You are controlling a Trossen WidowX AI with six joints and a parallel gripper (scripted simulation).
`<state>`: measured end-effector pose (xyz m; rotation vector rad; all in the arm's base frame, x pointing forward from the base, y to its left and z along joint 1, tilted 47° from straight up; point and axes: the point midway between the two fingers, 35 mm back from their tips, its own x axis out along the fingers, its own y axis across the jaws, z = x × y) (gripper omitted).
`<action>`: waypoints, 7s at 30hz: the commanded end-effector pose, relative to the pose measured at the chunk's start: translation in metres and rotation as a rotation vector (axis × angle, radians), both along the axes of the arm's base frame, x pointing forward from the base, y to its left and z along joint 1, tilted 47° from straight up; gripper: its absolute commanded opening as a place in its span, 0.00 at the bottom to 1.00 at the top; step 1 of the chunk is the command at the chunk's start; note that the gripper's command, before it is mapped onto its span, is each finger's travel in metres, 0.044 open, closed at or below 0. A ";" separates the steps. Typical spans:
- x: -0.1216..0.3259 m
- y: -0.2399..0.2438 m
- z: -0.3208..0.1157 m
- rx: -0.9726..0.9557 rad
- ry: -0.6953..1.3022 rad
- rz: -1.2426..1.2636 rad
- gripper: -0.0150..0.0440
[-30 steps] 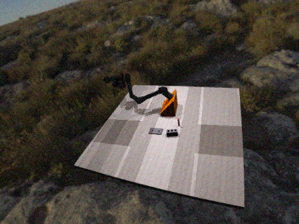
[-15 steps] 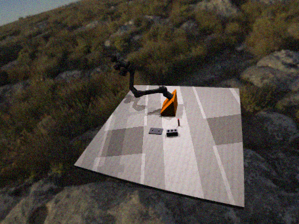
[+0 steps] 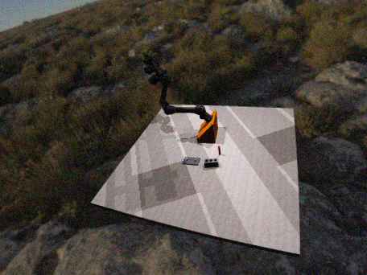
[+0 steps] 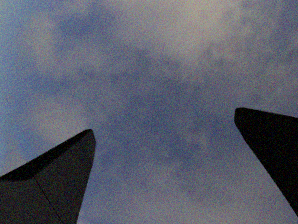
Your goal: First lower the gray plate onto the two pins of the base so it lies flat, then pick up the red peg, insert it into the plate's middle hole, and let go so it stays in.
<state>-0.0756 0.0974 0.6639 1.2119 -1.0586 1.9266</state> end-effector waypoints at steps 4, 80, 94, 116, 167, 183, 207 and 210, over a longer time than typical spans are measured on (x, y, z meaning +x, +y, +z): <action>0.007 0.056 -0.008 -0.175 0.035 -0.018 1.00; 0.441 -0.066 -0.683 -0.838 3.130 -1.768 1.00; 0.439 -0.093 -0.716 -0.837 3.129 -1.771 1.00; 0.441 -0.119 -0.741 -0.837 3.129 -1.773 1.00; 0.444 -0.125 -0.748 -0.838 3.128 -1.770 0.25; 0.448 -0.090 -0.714 -0.842 3.131 -1.760 0.25; 0.442 -0.049 -0.664 -0.834 3.133 -1.764 0.25; 0.443 -0.058 -0.662 -0.817 3.138 -1.754 0.25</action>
